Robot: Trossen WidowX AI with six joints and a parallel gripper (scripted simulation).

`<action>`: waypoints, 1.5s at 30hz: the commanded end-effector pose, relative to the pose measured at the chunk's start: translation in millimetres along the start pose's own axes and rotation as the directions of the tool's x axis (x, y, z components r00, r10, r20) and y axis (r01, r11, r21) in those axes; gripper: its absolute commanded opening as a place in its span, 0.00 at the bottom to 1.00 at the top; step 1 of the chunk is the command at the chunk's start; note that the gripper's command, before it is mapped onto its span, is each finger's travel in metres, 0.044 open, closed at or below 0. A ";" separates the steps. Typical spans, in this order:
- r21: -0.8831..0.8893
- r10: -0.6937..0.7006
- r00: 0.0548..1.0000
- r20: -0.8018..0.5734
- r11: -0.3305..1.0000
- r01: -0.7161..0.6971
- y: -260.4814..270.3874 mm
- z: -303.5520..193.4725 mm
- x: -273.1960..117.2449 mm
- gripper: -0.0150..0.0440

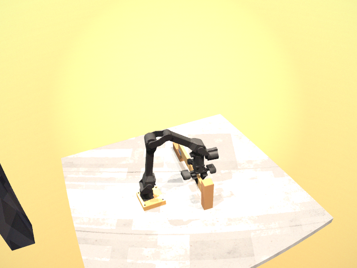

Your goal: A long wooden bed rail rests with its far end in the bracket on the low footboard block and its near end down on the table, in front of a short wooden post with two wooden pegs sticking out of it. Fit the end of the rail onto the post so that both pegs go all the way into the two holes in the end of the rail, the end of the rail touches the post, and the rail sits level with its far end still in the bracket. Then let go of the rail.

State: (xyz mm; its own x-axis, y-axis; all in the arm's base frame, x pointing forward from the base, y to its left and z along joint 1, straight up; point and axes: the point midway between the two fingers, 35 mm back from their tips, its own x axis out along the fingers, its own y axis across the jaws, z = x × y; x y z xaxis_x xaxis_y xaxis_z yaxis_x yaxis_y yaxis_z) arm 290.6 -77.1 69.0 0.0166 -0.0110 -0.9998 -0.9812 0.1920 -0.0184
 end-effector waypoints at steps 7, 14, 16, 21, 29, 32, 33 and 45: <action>-0.002 -0.005 1.000 0.000 1.000 0.005 -1.4 -3.6 -0.4 0.25; -0.002 -0.005 1.000 0.000 1.000 0.005 -1.5 -5.8 -0.9 0.25; -0.002 -0.005 1.000 0.000 1.000 0.005 -1.6 -6.4 -1.1 0.25; -0.002 -0.005 1.000 0.000 1.000 0.005 -1.6 -8.0 -1.6 0.25; -0.002 -0.005 1.000 -0.001 1.000 0.005 -1.5 -10.6 -1.9 0.25; -0.002 -0.005 1.000 -0.001 1.000 0.005 -1.5 -11.5 -1.8 0.25; -0.002 -0.005 1.000 -0.001 1.000 0.005 -1.5 -11.8 -1.7 0.25; -0.002 -0.005 1.000 -0.001 1.000 0.005 -1.2 -15.1 -0.3 0.25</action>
State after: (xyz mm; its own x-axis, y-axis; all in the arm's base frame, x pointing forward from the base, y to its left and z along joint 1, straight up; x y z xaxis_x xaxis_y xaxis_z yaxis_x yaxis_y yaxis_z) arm 289.0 -88.9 69.4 0.0183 -0.0100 -0.9998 -0.9816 0.1901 -0.0199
